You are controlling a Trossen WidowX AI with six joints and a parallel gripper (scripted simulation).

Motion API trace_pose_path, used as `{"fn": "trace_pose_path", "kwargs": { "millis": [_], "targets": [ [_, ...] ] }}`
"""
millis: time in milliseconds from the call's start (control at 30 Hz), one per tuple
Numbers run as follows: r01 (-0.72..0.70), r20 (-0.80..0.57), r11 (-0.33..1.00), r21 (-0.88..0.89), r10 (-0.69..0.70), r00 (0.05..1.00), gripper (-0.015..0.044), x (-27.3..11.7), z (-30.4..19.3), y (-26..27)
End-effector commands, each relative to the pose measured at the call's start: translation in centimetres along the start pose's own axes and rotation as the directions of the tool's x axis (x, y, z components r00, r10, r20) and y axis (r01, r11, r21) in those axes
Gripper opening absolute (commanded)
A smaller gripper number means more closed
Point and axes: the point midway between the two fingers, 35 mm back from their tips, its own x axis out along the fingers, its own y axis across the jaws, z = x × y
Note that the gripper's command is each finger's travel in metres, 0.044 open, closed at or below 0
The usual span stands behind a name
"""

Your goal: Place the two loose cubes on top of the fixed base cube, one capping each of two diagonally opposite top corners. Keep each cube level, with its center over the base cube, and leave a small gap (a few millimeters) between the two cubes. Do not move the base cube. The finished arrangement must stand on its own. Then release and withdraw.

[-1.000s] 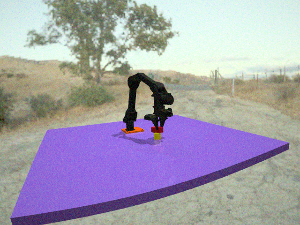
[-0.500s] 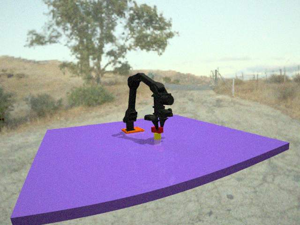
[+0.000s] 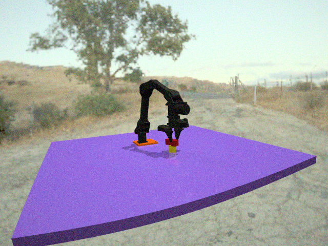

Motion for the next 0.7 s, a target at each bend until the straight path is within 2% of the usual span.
{"fn": "trace_pose_path", "kwargs": {
  "millis": [0, 667],
  "targets": [
    [0.000, 0.012, 1.000, 0.000, 0.000, 1.000, 0.0205, -0.8, 0.2, 0.0],
    [0.000, 0.012, 1.000, 0.000, 0.000, 1.000, 0.0205, -2.8, 0.2, 0.0]
  ]
}}
